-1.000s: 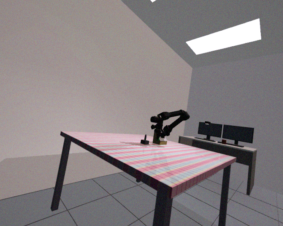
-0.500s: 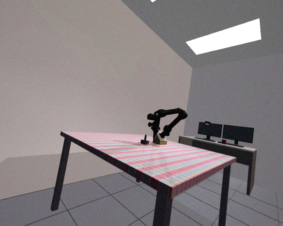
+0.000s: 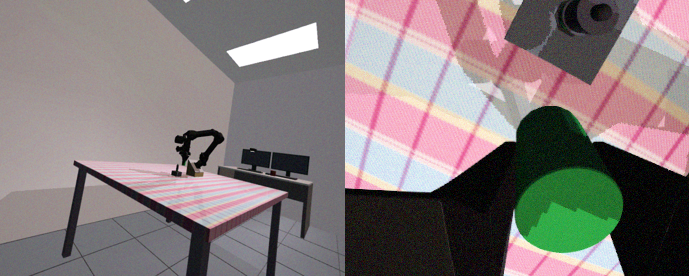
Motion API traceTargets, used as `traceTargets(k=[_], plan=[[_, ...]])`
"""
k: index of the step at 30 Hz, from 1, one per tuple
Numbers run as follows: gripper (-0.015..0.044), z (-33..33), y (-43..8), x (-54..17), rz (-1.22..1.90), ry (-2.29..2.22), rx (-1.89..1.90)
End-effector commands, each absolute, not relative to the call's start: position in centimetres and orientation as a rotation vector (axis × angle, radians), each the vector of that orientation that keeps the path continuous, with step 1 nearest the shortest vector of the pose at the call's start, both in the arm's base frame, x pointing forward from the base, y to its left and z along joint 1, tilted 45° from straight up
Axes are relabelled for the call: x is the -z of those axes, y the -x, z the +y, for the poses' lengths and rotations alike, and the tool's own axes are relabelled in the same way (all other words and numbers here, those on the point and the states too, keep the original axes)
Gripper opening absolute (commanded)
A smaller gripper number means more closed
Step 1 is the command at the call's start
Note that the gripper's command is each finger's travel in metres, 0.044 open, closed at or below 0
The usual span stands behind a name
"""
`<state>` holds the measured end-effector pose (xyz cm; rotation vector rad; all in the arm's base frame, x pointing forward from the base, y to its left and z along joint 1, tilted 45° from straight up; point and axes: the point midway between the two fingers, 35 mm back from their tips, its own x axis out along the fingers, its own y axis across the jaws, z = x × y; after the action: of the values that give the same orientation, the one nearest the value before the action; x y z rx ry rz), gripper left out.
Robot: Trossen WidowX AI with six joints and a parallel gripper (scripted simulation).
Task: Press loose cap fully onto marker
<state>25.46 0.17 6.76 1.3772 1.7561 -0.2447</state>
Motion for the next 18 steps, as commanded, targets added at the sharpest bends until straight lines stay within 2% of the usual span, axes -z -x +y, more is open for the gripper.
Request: traceTargets(k=[1,18], plan=[[0.0000,-0.9,-25.7,-6.2,1.764,-1.372,0.248],[0.0000,-5.2,-26.5,-4.3,1.770,-1.377,0.234]])
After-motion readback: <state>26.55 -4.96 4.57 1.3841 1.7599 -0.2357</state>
